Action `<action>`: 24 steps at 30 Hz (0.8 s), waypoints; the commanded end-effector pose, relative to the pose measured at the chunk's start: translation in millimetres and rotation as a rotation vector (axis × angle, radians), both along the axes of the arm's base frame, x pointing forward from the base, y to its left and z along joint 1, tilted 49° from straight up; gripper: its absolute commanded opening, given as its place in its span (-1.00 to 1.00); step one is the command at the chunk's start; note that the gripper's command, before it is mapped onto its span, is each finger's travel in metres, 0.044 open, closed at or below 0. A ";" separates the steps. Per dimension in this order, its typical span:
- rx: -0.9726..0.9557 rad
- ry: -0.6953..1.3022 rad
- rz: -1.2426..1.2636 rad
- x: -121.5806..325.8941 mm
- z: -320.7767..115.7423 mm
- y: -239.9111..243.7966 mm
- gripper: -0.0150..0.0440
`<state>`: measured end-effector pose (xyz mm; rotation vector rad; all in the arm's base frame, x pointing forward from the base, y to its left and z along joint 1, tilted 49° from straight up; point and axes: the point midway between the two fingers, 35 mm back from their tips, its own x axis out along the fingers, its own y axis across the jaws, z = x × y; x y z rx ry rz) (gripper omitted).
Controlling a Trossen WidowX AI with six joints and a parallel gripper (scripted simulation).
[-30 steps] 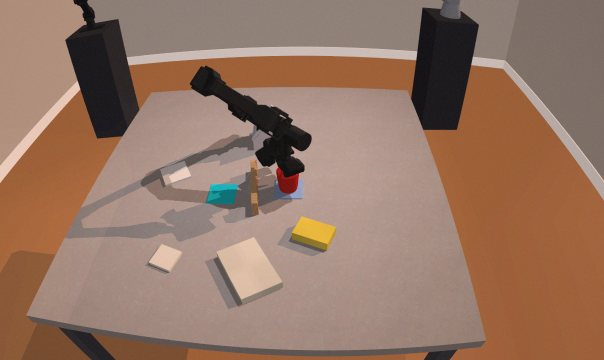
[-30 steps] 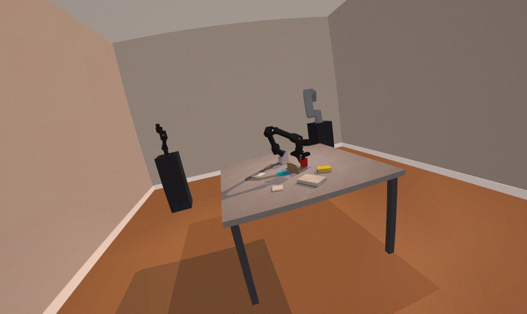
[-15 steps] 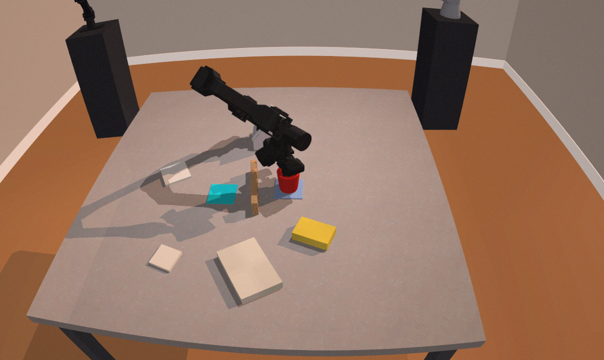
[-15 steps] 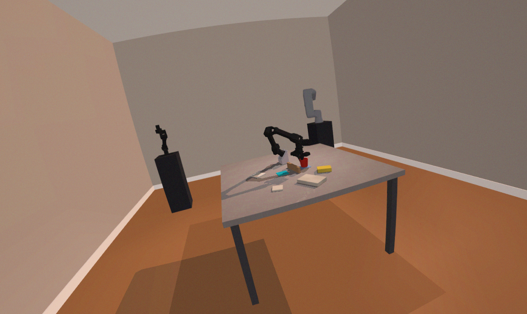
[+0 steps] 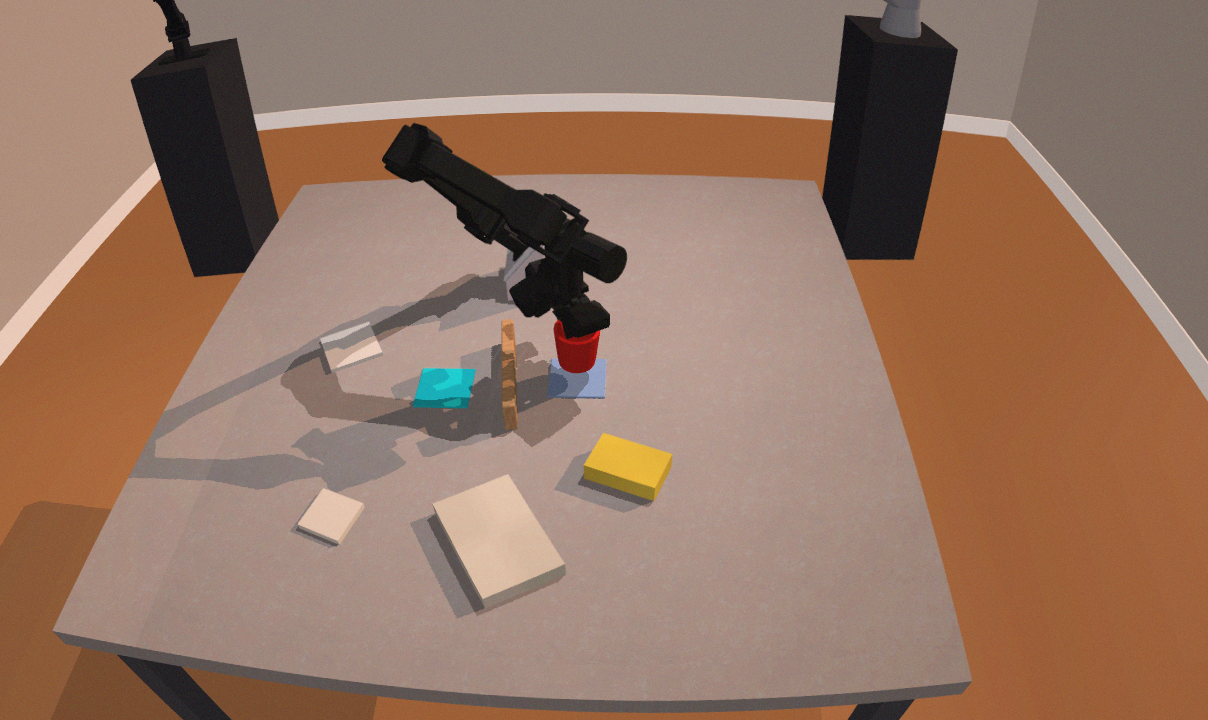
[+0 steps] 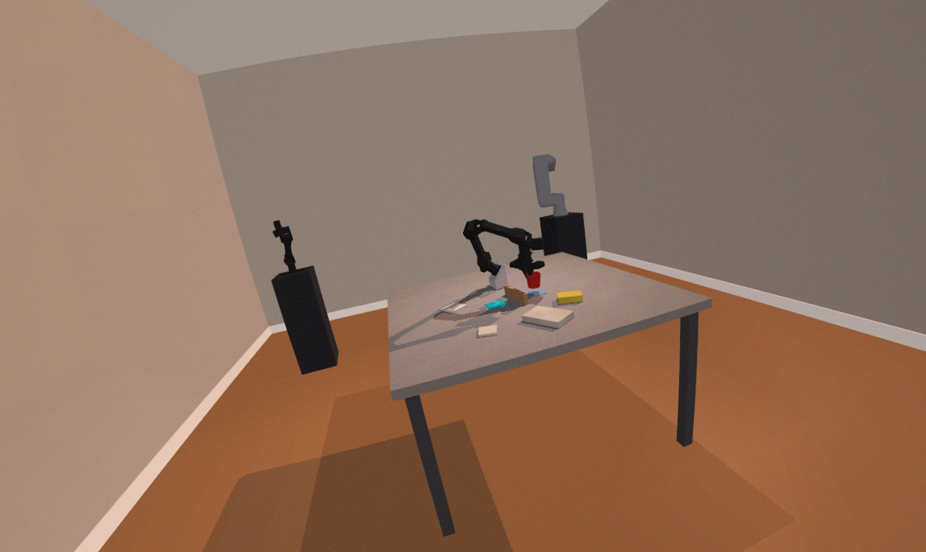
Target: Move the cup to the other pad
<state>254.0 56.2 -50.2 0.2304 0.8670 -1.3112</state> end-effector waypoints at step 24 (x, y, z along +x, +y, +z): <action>-0.002 0.001 0.003 -0.7 28.4 32.2 -0.49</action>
